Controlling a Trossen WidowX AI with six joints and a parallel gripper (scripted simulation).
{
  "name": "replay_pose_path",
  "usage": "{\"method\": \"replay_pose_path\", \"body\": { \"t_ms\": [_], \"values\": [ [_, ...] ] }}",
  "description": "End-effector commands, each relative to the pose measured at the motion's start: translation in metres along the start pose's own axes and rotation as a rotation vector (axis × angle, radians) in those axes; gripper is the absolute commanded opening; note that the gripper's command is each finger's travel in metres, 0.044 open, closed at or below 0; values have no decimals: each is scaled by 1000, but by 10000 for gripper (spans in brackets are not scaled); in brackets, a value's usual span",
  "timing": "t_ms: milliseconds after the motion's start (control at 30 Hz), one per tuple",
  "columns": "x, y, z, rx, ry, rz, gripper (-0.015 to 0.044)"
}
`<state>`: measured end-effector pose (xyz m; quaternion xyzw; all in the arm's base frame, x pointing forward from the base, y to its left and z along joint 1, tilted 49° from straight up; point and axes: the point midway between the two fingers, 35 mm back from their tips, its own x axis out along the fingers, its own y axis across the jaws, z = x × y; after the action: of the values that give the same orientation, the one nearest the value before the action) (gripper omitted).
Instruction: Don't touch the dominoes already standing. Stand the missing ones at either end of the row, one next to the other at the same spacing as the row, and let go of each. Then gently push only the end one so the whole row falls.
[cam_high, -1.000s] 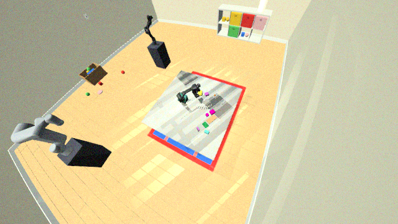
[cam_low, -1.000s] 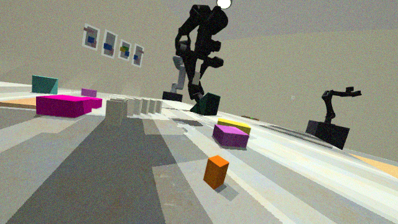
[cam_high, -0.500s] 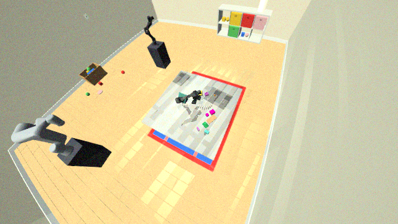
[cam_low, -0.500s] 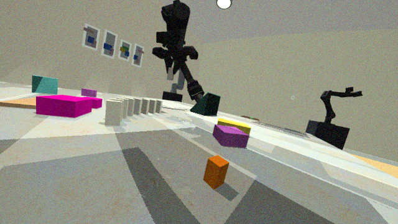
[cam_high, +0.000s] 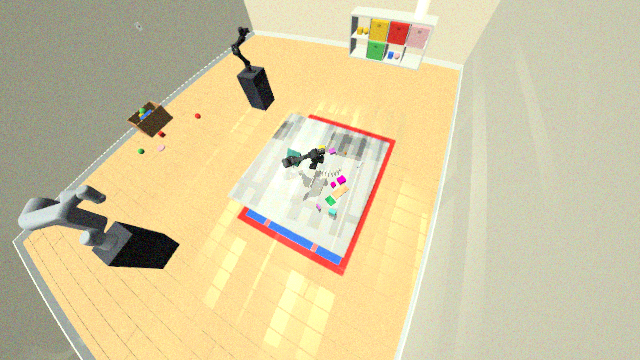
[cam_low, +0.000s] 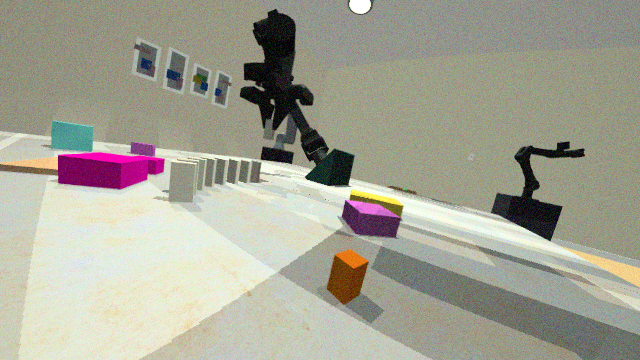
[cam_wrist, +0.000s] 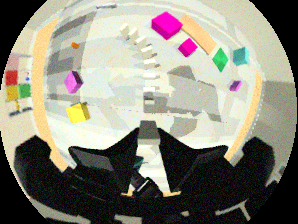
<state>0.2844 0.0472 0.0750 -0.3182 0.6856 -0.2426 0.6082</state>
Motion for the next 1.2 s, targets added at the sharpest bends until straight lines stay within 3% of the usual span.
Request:
{"method": "replay_pose_path", "body": {
  "t_ms": [0,567,1033,1167],
  "values": [
    [23,-1,0,-9,7,-7,107],
    [99,-5,-9,-15,21,-23,107],
    [102,-5,-10,-15,22,-24,107],
    [102,-5,-10,-15,22,-24,212]
  ]
}}
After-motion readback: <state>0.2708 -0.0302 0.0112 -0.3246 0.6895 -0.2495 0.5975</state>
